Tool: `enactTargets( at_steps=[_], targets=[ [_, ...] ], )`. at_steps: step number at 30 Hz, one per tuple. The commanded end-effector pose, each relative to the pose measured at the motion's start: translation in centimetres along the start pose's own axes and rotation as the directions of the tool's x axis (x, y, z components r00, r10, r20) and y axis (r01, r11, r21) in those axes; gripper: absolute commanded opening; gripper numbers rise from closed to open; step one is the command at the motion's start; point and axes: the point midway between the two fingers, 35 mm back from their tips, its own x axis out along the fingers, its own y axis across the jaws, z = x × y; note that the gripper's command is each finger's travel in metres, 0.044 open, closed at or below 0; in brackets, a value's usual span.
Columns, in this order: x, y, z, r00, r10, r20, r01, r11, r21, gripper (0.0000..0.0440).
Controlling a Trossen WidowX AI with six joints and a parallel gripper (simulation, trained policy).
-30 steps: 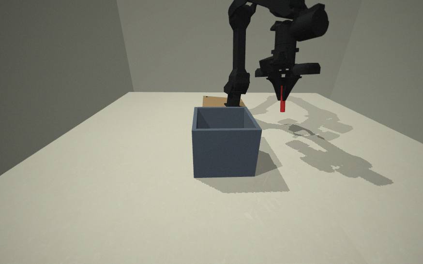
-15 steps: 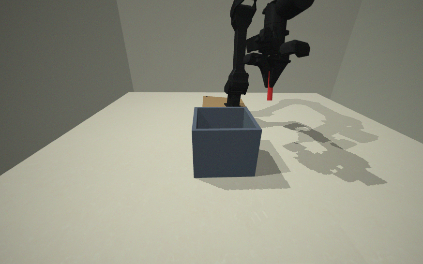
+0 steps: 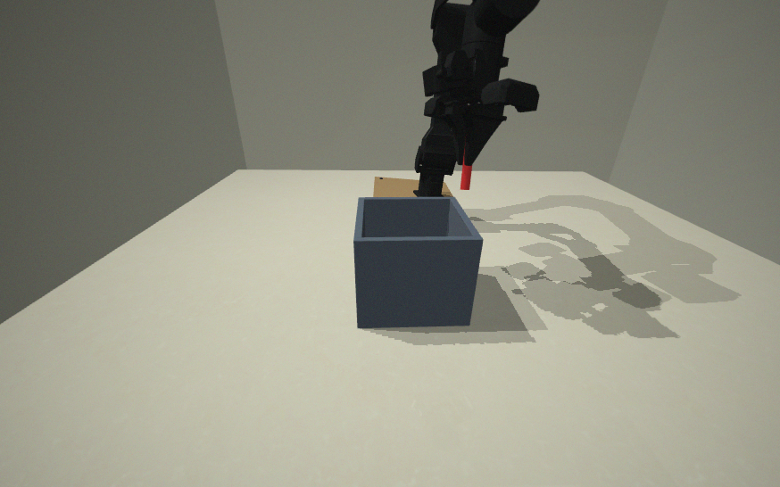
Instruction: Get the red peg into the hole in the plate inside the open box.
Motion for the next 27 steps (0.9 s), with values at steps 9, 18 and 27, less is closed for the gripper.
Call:
enactTargets(
  at_steps=[9, 18, 27],
  targets=[
    [1.9, -0.1, 3.4, 0.999, -0.042, -0.007, 0.042, 0.999, 0.020, 0.0000],
    [3.8, -0.6, 5.4, 0.997, -0.072, -0.014, 0.072, 0.997, 0.029, 0.0000],
    [6.3, -0.9, 6.8, 0.996, -0.086, -0.025, 0.087, 0.996, 0.026, 0.0000]
  ],
)
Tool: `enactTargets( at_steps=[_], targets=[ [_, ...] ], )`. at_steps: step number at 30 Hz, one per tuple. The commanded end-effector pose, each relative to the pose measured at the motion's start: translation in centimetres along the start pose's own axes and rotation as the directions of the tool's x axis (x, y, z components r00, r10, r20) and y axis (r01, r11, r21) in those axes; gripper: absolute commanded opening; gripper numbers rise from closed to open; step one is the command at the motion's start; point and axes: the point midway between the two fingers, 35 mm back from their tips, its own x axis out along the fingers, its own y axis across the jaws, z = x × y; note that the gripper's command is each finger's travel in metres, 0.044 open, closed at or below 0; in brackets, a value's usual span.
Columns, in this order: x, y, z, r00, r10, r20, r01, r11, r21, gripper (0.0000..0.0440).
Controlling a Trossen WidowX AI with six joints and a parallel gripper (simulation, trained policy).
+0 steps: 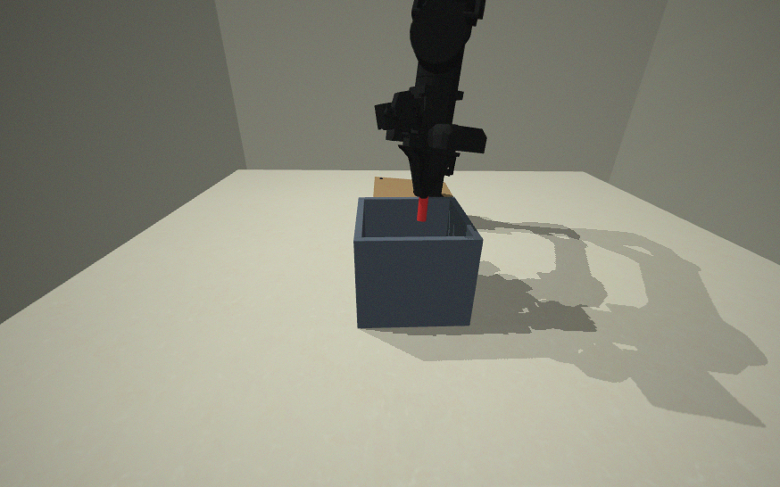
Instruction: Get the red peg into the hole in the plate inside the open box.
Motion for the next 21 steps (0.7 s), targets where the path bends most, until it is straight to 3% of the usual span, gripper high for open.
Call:
enactTargets(
  at_steps=[1, 21],
  targets=[
    [1.5, 0.0, 0.5, 1.000, -0.009, -0.014, 0.009, 1.000, -0.006, 0.0000],
    [7.0, 0.8, 1.5, 0.999, -0.008, -0.054, 0.005, 0.999, -0.054, 0.0000]
  ],
)
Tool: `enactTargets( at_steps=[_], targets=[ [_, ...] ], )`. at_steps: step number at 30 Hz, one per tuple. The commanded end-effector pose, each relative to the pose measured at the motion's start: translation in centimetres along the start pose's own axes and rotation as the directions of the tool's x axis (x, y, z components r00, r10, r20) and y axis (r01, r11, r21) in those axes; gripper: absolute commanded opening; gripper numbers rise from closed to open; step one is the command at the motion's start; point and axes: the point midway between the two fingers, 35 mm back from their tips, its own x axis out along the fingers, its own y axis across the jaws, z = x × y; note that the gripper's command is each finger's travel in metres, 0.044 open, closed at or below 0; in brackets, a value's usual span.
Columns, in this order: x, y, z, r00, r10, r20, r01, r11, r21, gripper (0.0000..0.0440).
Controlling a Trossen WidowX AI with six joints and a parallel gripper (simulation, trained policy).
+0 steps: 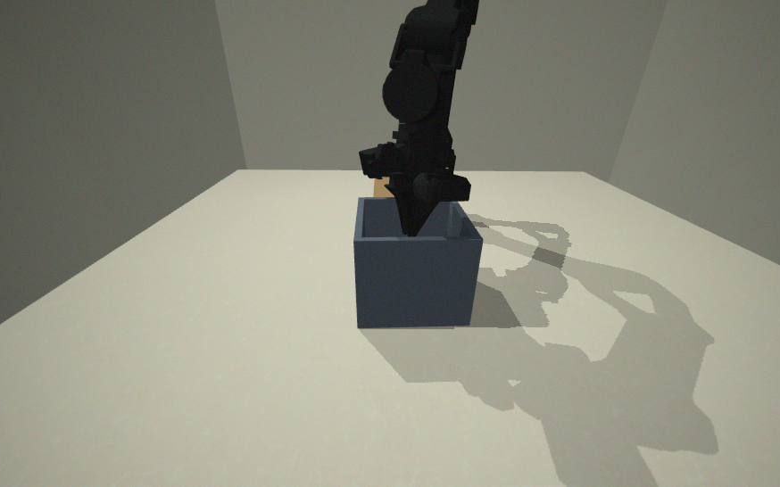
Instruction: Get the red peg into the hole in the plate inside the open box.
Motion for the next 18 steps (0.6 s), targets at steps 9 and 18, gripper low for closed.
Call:
enactTargets(
  at_steps=[9, 18],
  targets=[
    [3.2, 0.0, 0.1, 0.999, -0.035, -0.023, 0.034, 0.998, -0.056, 0.0080],
    [2.5, 0.7, 0.1, 0.997, -0.014, -0.075, 0.009, 0.998, -0.058, 0.0166]
  ],
)
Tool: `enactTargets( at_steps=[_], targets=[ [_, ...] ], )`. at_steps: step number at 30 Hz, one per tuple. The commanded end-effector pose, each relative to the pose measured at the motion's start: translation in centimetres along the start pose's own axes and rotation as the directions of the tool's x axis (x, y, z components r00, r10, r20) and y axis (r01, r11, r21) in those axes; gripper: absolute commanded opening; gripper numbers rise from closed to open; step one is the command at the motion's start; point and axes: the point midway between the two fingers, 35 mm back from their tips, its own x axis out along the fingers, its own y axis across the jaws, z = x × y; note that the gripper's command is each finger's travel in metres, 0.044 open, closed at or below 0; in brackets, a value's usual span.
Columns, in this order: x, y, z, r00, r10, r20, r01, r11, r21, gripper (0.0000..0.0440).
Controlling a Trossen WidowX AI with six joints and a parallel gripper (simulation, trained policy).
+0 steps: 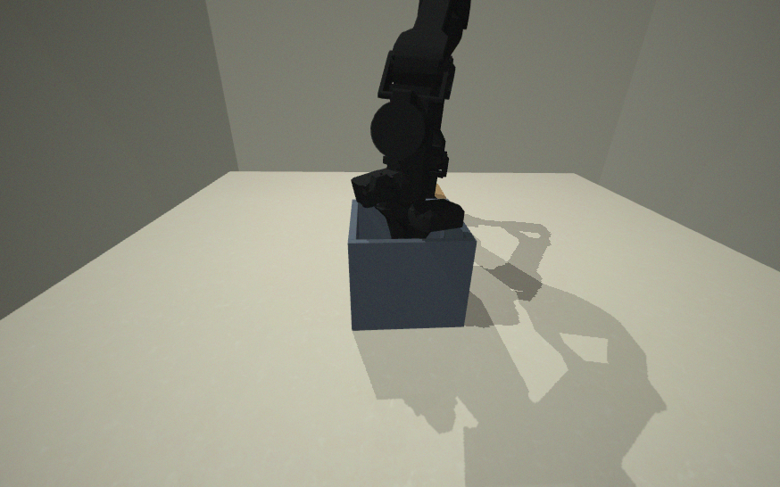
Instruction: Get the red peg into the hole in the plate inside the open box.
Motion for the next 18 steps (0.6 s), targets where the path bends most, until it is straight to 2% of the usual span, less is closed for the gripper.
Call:
enactTargets(
  at_steps=[1, 18],
  targets=[
    [-0.6, 0.3, 0.3, 0.999, 0.024, -0.028, -0.024, 1.000, 0.004, 0.0172],
    [-6.6, 2.8, 2.5, 0.968, 0.233, -0.090, -0.232, 0.972, 0.024, 0.0218]
  ],
)
